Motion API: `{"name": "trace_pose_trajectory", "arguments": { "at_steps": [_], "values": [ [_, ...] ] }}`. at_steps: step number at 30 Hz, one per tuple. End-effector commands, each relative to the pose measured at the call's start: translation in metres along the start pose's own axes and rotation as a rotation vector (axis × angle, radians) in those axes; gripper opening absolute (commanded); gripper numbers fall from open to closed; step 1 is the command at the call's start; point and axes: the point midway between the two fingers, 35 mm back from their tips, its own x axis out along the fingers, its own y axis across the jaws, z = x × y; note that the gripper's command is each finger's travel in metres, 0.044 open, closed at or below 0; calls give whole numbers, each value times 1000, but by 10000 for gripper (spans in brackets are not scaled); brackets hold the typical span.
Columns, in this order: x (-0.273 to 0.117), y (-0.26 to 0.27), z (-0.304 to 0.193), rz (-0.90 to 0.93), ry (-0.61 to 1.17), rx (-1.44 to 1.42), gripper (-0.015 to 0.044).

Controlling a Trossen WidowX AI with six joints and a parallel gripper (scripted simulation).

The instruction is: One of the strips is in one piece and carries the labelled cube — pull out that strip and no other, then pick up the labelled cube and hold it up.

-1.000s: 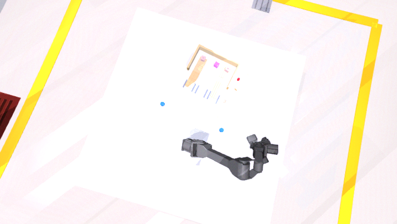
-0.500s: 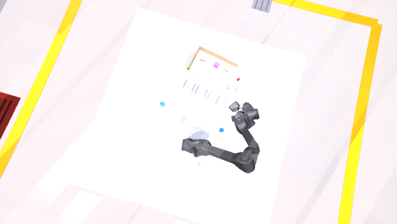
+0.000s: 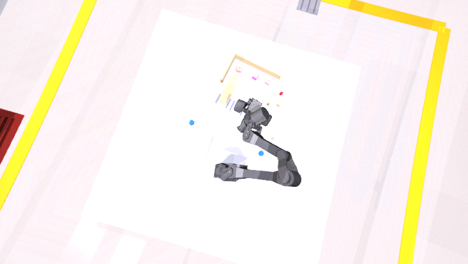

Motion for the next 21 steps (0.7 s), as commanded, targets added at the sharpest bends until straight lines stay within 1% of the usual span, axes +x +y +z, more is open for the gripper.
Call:
{"name": "trace_pose_trajectory", "arguments": {
  "at_steps": [1,3,5,19,21],
  "values": [
    [-35,47,0,76,-95,-82,400],
    [-51,66,-1,111,-142,-120,400],
    [-58,72,-2,123,-159,-133,400],
    [-58,72,-2,123,-159,-133,400],
    [-53,77,-1,130,-138,-130,348]
  ]
}}
